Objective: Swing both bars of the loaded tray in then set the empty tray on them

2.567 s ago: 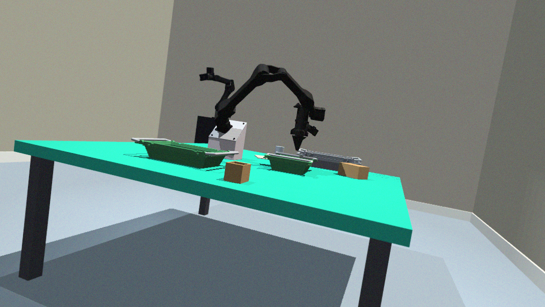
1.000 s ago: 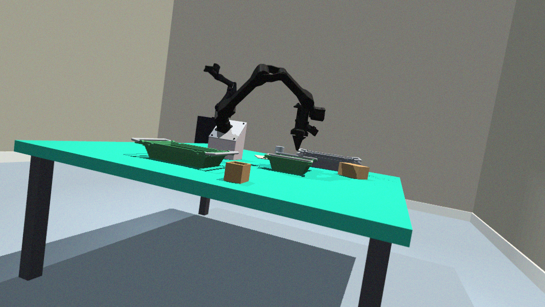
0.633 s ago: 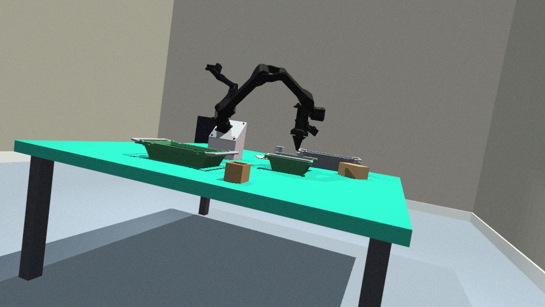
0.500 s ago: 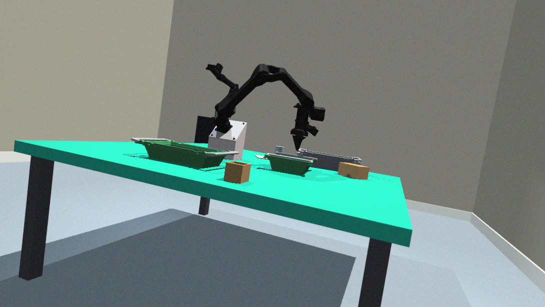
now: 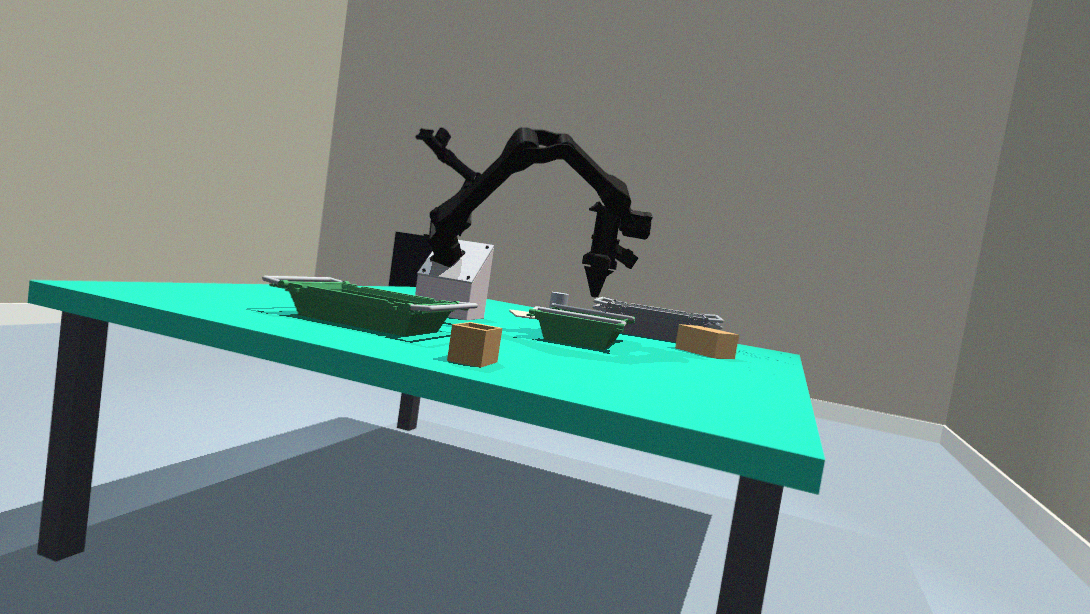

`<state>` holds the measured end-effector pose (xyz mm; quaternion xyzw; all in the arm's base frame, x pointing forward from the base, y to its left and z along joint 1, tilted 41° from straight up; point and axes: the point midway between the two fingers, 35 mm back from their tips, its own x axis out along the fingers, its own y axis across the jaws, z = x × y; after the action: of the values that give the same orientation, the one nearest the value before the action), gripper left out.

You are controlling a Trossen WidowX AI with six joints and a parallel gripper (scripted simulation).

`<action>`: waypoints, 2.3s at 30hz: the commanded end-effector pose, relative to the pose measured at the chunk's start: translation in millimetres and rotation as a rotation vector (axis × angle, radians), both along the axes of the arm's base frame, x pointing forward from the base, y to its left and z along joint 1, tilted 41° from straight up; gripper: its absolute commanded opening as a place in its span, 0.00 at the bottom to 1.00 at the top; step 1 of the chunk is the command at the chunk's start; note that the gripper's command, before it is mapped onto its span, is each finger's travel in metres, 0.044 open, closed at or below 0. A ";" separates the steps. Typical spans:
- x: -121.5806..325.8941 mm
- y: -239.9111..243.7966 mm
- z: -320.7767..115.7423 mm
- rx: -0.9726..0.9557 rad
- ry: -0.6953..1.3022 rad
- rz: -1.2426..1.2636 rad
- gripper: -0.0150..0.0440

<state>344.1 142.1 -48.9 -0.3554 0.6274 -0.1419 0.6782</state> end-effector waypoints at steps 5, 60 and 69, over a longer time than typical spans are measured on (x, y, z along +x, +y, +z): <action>-11.3 61.8 63.8 0.011 0.001 0.013 0.97; -248.4 -355.6 233.0 0.559 -2.083 -2.403 1.00; -240.2 -379.9 209.1 0.555 -2.082 -2.401 1.00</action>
<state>101.6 -231.6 169.0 -0.6889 0.1789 0.6194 -0.3312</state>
